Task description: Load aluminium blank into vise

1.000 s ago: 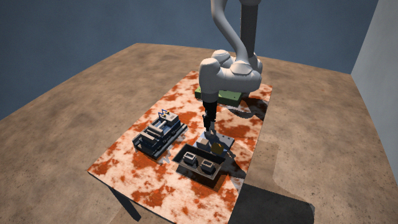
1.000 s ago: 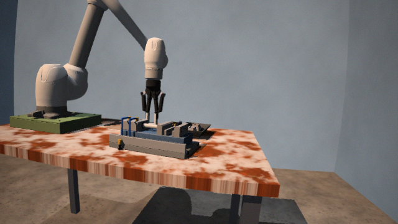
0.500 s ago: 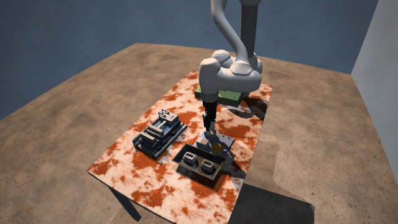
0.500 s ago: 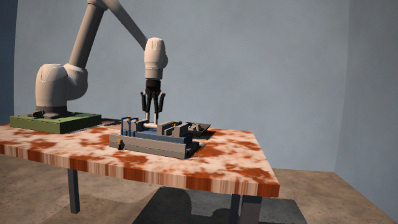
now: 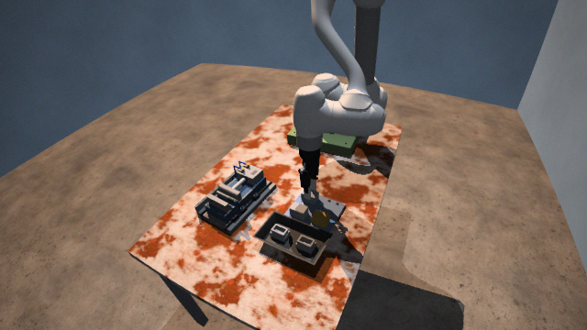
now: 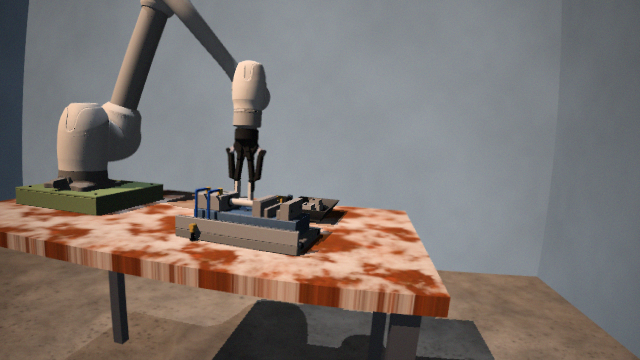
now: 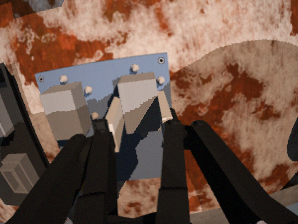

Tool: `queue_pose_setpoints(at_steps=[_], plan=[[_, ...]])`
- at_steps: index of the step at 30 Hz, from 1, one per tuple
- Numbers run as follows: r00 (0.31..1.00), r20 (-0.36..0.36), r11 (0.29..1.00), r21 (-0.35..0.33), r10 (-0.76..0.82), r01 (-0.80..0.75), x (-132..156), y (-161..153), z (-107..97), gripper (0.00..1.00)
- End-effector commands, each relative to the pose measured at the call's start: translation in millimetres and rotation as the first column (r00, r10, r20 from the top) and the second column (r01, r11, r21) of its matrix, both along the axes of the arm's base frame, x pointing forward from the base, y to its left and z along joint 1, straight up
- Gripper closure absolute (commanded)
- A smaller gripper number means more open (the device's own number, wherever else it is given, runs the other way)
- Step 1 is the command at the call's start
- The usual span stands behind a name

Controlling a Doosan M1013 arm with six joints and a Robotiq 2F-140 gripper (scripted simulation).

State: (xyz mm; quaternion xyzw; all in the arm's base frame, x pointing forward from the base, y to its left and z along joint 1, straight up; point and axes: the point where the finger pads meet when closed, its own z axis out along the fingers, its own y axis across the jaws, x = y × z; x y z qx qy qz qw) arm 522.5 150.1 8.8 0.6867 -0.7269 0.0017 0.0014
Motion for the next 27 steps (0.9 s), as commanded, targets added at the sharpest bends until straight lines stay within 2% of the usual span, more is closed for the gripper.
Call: queue_pose_setpoints(at_steps=[1, 9, 17, 19, 27], plan=[[1.000, -0.003, 1.000, -0.002, 0.003, -0.003, -2, 1, -3, 1.00], [1.000, -0.003, 1.000, -0.002, 0.003, -0.003, -2, 1, 3, 1.00], [1.000, -0.003, 1.000, -0.002, 0.003, -0.003, -2, 1, 26, 1.00], [1.000, -0.003, 1.000, -0.002, 0.003, -0.003, -2, 1, 26, 1.00], [1.000, -0.003, 1.000, -0.002, 0.003, -0.003, -2, 2, 63, 1.00]])
